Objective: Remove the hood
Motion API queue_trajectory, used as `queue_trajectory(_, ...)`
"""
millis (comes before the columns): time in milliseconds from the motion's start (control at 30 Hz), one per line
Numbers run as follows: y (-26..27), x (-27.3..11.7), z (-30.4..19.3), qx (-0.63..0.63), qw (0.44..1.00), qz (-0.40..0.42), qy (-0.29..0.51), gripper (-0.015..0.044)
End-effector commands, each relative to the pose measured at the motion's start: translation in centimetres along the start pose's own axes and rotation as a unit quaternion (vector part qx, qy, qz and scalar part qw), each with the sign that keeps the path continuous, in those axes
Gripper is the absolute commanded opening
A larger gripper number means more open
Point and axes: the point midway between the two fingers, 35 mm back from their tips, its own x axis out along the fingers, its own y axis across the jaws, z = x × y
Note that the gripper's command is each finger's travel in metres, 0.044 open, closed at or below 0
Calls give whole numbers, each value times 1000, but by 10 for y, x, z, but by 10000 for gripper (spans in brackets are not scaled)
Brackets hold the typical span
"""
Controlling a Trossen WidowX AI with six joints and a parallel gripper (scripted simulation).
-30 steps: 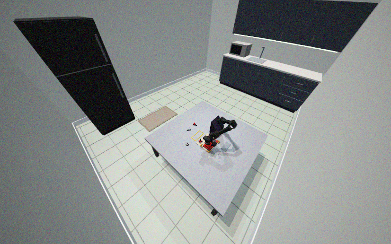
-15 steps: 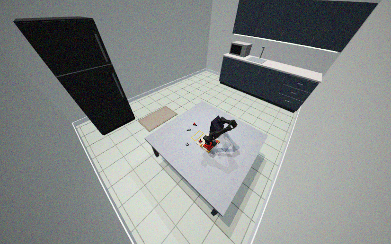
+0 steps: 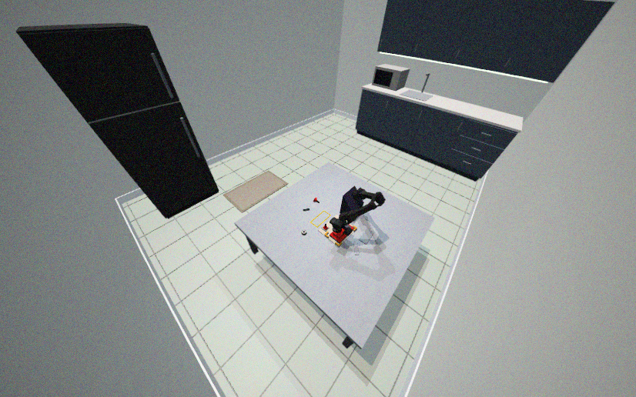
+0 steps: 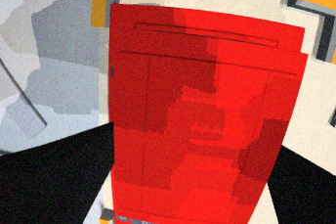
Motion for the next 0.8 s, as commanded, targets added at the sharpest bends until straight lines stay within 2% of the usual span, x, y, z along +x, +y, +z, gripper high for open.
queue_trajectory(0, 0, -4, 1, -2, 1000, 1, -2, 0)
queue_trajectory(567, 0, -15, 1, -1, 1000, 1, -2, 0)
queue_trajectory(767, -1, -39, 2, -1, 1000, 0, -2, 0)
